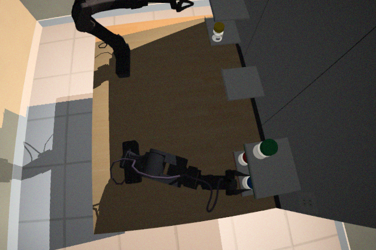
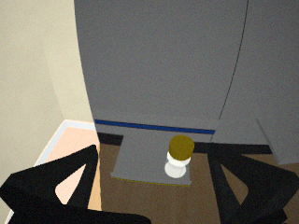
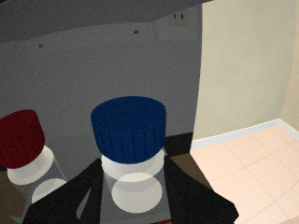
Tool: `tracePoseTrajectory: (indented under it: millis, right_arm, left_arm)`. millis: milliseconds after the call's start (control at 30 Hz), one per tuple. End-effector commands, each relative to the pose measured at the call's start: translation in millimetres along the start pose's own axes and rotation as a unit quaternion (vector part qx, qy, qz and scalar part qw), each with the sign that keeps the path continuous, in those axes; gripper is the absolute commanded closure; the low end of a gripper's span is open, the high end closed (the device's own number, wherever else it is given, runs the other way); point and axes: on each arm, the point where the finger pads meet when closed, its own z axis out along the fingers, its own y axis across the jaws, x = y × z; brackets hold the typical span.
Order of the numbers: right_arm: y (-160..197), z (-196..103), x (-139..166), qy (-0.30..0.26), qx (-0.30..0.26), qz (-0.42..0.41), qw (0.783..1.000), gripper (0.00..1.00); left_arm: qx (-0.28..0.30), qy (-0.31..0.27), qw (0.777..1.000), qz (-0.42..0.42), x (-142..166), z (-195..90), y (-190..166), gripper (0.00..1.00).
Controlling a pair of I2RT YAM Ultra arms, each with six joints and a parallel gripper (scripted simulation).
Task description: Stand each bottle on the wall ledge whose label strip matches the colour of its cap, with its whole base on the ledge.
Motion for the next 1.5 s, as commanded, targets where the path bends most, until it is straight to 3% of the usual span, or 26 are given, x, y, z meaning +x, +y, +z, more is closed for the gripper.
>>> tracePoseTrajectory:
  millis: [0, 167, 467, 1067, 1233, 1400, 1467]
  right_arm:
    - [3, -1, -14, -0.013, -0.009, -0.004, 1.0, 0.51]
    - [3, -1, -14, -0.013, -0.009, -0.004, 1.0, 0.51]
    - [3, -1, -14, -0.013, -0.009, -0.004, 1.0, 0.51]
    - [3, -1, -14, -0.013, -0.009, -0.004, 1.0, 0.51]
    - [3, -1, -31, -0.011, -0.011, -0.003, 1.0, 0.51]
    - [1, 0, -71, -0.017, -0.01, -0.005, 1.0, 0.51]
    - [1, 0, -71, -0.017, -0.01, -0.005, 1.0, 0.51]
  left_arm:
    - [0.007, 0.062, 0.998, -0.005, -15, -6, 3, 0.0]
    - [0.002, 0.035, 0.999, 0.002, -68, -20, 9, 0.0]
    - [-0.003, 0.013, 1.0, 0.008, -97, -25, 13, 0.0]
    - [-0.005, 0.013, 1.0, 0.009, -96, -27, 12, 0.0]
    - [-0.005, 0.013, 1.0, 0.009, -96, -27, 12, 0.0]
    - [-0.005, 0.013, 1.0, 0.009, -96, -27, 12, 0.0]
    - [-0.005, 0.013, 1.0, 0.009, -96, -27, 12, 0.0]
